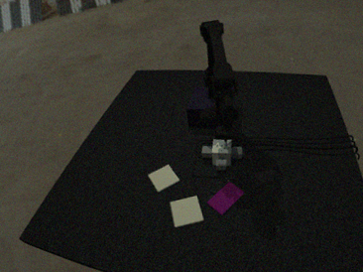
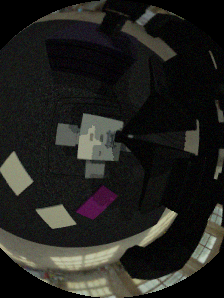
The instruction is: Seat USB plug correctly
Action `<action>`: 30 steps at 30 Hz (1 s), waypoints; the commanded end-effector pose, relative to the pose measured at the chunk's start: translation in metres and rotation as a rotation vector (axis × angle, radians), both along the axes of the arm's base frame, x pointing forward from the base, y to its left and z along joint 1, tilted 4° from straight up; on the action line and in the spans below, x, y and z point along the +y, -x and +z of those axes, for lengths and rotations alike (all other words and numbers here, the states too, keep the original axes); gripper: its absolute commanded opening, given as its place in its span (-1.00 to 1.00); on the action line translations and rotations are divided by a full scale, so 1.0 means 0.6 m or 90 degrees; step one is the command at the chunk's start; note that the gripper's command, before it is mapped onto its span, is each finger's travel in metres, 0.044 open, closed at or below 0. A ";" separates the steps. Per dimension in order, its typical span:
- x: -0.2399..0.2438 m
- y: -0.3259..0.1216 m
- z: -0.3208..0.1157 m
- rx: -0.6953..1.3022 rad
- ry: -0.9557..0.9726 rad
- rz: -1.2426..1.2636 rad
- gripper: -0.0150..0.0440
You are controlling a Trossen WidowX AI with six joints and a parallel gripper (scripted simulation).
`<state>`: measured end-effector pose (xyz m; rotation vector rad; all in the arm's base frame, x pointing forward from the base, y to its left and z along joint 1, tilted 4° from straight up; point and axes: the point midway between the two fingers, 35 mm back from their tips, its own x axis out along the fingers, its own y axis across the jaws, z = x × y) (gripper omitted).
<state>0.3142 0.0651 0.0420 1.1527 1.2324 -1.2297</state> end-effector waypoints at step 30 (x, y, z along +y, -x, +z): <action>0.000 -0.002 0.005 0.006 -0.014 0.357 -0.49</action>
